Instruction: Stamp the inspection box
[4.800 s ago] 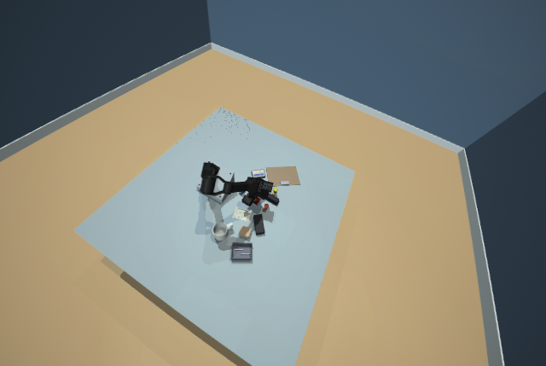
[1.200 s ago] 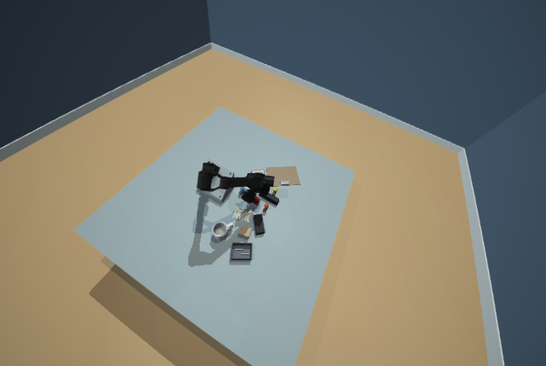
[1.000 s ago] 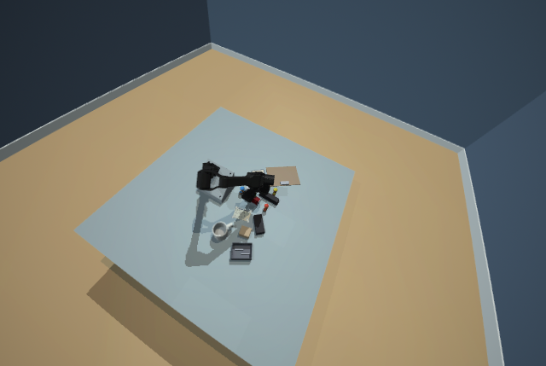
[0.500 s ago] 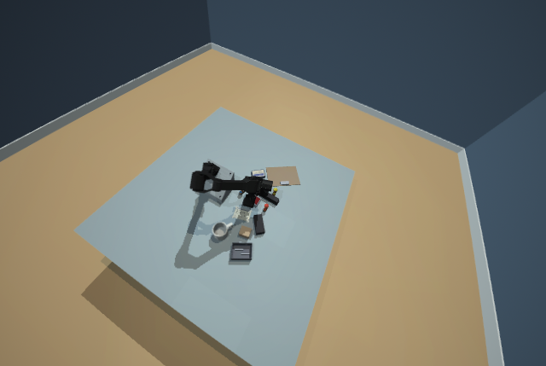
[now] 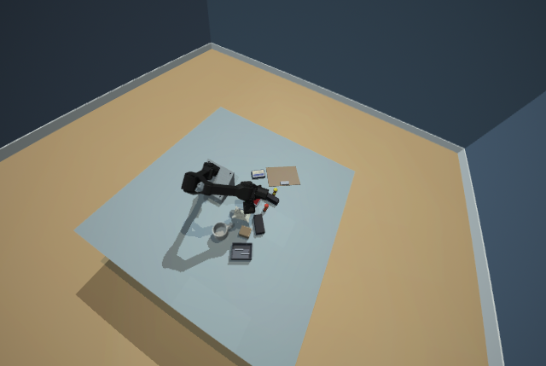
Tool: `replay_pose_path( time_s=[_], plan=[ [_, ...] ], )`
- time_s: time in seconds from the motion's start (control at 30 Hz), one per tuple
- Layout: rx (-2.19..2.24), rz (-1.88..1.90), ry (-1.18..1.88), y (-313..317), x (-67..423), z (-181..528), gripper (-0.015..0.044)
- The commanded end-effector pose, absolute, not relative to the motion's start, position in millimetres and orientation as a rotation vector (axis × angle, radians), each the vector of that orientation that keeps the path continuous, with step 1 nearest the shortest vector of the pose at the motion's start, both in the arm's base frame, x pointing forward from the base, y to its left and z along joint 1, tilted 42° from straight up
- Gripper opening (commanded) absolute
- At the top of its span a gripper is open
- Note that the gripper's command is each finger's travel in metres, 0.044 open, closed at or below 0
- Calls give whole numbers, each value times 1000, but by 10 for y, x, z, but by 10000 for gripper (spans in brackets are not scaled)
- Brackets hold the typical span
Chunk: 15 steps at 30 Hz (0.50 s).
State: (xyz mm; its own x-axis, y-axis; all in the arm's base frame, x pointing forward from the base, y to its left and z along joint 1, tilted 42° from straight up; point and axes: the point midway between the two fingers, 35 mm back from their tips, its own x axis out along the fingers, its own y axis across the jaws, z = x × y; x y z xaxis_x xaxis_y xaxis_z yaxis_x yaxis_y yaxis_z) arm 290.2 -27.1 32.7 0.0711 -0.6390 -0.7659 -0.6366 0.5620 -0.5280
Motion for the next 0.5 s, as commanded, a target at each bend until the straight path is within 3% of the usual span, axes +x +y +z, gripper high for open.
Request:
replay_pose_path(
  time_s=[0.0,0.47],
  plan=[
    [-1182,71,1624,-364,2876,406,0],
    [-1452,369,1671,-669,2790,667,0]
  ],
)
